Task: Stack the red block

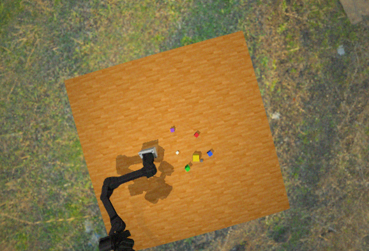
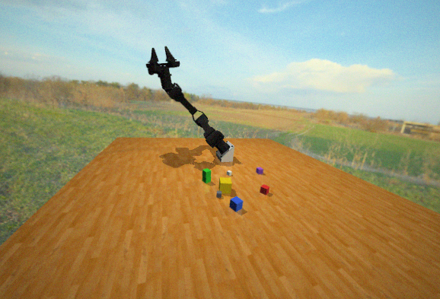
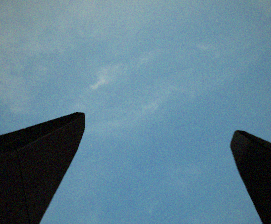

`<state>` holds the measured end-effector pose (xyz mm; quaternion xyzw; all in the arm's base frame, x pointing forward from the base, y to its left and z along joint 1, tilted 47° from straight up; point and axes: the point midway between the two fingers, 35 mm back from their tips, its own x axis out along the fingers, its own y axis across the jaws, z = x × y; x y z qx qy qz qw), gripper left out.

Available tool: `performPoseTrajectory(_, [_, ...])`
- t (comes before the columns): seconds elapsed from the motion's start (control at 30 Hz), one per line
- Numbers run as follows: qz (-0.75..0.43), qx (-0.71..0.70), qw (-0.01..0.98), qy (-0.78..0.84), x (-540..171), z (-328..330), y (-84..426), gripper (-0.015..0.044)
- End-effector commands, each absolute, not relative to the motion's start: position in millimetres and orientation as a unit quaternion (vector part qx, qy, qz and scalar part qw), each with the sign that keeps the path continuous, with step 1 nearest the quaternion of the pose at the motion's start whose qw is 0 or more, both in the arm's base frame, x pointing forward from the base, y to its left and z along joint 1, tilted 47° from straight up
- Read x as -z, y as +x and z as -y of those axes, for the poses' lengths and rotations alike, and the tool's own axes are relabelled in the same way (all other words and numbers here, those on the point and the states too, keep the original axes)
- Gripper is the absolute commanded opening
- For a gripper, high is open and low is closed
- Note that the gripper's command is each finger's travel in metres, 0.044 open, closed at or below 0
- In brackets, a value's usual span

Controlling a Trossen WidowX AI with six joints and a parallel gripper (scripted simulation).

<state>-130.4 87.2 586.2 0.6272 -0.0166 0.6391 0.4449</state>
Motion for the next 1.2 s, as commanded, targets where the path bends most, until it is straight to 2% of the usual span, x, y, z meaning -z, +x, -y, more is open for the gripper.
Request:
performPoseTrajectory(0.0, [0.017,-0.637,0.445,0.629,-587,-87,-128,0.0426])
performPoseTrajectory(0.03, [0.020,-0.632,0.447,0.633,-589,-85,-122,0.0440])
performPoseTrajectory(0.53, [0.025,-0.434,0.526,0.731,-598,-62,82,0.0440])
performPoseTrajectory(0.87, [-0.029,-0.319,0.612,0.724,-553,-79,201,0.0440])
performPoseTrajectory(1.17, [-0.102,-0.174,0.698,0.687,-477,-97,297,0.0440])
